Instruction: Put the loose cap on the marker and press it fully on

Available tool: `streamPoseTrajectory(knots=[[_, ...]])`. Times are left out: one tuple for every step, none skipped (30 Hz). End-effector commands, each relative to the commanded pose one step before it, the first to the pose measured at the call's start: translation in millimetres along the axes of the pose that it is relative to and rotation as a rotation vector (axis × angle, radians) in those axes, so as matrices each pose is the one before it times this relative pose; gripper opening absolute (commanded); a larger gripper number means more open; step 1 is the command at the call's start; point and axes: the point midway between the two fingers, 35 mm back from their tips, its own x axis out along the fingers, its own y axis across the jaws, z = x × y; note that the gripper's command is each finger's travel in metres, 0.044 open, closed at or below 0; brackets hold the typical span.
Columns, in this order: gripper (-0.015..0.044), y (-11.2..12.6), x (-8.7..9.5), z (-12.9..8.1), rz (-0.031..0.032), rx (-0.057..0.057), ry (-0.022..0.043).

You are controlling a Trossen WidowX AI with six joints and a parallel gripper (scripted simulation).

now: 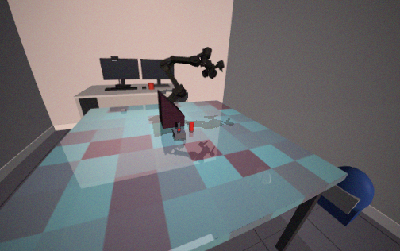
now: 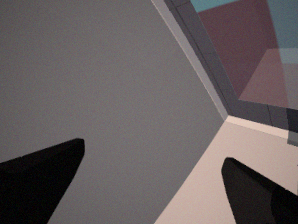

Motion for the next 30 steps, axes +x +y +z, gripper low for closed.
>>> streamPoseTrajectory(knots=[[0.0374, 1.08, 0.66, 2.65, 0.00214, -0.0081, -0.00784], [0.0347, 3.10, 1.90, 8.00, 0.00581, -0.0242, -0.02367], [0.0321, 4.61, 2.98, 13.53, 0.00765, -0.0403, -0.03989], [0.0295, 4.55, 3.45, 16.83, 0.00583, -0.0490, -0.04927], [0.0269, 3.25, 3.33, 17.07, 0.00189, -0.0487, -0.04949], [0.0250, 1.94, 3.21, 17.20, -0.00210, -0.0484, -0.04932], [0.0250, 0.61, 3.10, 17.21, -0.00608, -0.0481, -0.04876], [0.0250, -0.71, 2.99, 17.12, -0.01002, -0.0477, -0.04783], [0.0250, -1.20, 1.92, 10.64, -0.00828, -0.0298, -0.02942], [0.0250, -1.62, 1.79, 9.98, -0.00923, -0.0281, -0.02730], [0.0250, -0.98, 1.67, 9.76, -0.00299, -0.0171, -0.03014], [0.0250, -1.32, 1.65, 9.50, -0.00418, -0.0169, -0.02939], [0.0250, -1.68, 1.68, 9.51, -0.00546, -0.0172, -0.02946], [0.0250, -2.13, 1.73, 9.63, -0.00734, -0.0183, -0.02957], [0.0250, -2.63, 1.78, 9.75, -0.00942, -0.0197, -0.02960], [0.0250, -3.24, 1.84, 9.89, -0.01213, -0.0218, -0.02929], [0.0250, -3.93, 1.88, 9.88, -0.01538, -0.0247, -0.02807], [0.0250, -4.65, 1.89, 9.72, -0.01867, -0.0277, -0.02604], [0.0250, -5.34, 1.85, 9.35, -0.02173, -0.0305, -0.02303], [0.0250, -5.84, 1.77, 8.82, -0.02351, -0.0317, -0.02002], [0.0250, -6.37, 1.51, 8.20, -0.02335, -0.0298, -0.01856], [0.0250, -6.55, 1.43, 7.60, -0.02342, -0.0287, -0.01649], [0.0250, -6.70, 1.36, 7.05, -0.02344, -0.0277, -0.01457], [0.0250, -6.87, 1.30, 6.56, -0.02354, -0.0270, -0.01283], [0.0250, -7.05, 1.25, 6.11, -0.02364, -0.0264, -0.01120], [0.0250, -7.19, 1.21, 5.65, -0.02361, -0.0259, -0.00957], [0.0250, -7.34, 1.17, 5.23, -0.02361, -0.0254, -0.00803], [0.0250, -7.49, 1.13, 4.82, -0.02359, -0.0251, -0.00654], [0.0250, -7.64, 1.10, 4.41, -0.02355, -0.0248, -0.00507], [0.0250, -7.75, 1.07, 4.00, -0.02338, -0.0245, -0.00360]])
